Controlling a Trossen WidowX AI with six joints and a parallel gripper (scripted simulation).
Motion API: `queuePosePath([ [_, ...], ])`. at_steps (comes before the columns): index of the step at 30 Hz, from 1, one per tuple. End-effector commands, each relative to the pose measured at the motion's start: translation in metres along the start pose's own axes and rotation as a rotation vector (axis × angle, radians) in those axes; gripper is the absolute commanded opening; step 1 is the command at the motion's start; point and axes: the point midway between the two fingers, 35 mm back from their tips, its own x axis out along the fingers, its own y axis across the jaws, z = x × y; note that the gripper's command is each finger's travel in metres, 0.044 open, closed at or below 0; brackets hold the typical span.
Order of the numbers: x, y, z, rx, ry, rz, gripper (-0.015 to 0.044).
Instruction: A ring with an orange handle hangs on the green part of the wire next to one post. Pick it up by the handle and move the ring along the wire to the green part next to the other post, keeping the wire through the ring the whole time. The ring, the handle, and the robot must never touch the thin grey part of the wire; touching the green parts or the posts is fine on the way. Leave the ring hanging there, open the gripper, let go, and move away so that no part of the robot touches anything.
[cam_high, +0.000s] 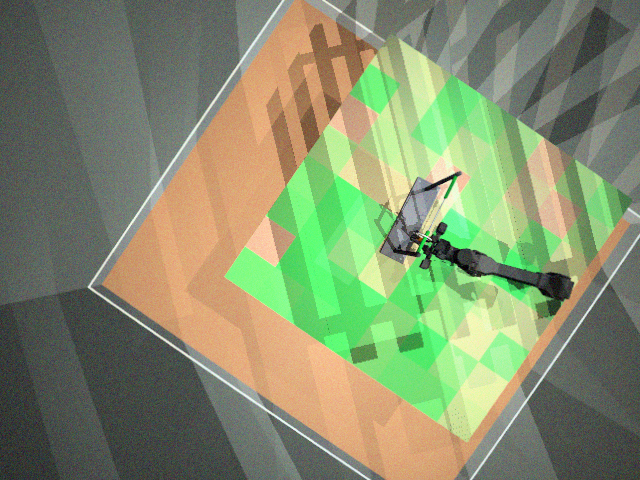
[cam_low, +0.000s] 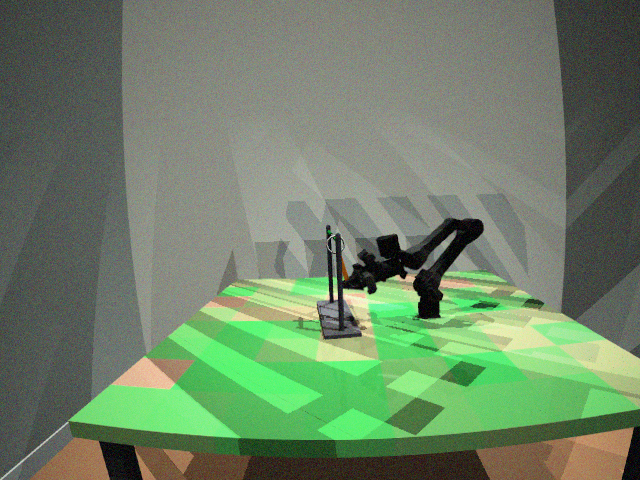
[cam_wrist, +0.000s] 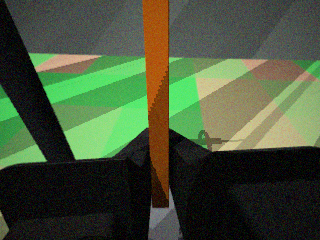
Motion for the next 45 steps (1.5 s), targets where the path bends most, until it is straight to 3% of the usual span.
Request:
queuePosePath([
  [1, 0.0, -0.001, -0.001, 0.004, 0.002, -0.003, -0.015],
  [16, 0.0, -0.001, -0.001, 0.004, 0.002, -0.003, -0.015],
  [28, -0.001, 0.0, 0.0, 0.0, 0.0, 0.0, 0.016],
  [45, -0.026, 0.001, 0.002, 0.002, 0.003, -0.002, 0.016],
])
